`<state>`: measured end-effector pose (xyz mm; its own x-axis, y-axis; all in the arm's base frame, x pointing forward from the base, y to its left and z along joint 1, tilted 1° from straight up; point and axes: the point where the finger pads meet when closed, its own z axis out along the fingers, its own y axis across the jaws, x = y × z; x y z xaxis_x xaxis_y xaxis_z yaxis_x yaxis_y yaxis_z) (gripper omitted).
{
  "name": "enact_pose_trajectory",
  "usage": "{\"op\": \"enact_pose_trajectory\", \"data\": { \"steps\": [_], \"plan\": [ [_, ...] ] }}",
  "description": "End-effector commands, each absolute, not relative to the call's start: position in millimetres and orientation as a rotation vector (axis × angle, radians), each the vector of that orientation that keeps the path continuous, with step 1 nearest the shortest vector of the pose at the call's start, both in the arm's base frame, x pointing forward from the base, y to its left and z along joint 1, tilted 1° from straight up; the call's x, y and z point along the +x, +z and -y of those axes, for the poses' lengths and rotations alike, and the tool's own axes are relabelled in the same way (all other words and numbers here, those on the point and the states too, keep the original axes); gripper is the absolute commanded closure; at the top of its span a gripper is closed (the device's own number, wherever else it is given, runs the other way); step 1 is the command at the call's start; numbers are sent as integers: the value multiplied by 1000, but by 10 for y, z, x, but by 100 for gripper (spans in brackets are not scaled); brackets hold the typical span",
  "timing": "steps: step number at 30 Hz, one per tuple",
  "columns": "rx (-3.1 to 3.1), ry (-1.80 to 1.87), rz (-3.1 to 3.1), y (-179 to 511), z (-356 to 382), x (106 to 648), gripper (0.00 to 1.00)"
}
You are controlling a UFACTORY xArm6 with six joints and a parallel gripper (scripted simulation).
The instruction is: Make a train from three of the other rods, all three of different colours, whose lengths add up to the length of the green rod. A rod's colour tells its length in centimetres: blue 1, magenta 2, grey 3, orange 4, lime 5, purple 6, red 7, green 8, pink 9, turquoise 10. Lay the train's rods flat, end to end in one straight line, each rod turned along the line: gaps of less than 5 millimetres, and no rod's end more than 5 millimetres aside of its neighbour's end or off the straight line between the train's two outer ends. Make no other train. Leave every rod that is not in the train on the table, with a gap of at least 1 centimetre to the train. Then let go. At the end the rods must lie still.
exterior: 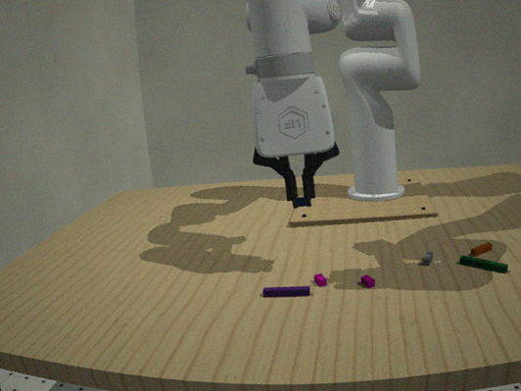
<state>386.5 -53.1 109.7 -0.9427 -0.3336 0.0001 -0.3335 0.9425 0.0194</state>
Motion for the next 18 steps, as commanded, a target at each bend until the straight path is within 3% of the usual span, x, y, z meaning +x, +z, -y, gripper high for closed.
{"op": "enact_pose_trajectory", "data": {
  "steps": [1,18],
  "plan": [
    [271,-17,3126,1117,208,3988,96],
    [-337,-16,3118,1128,-610,4122,96]
  ]
}}
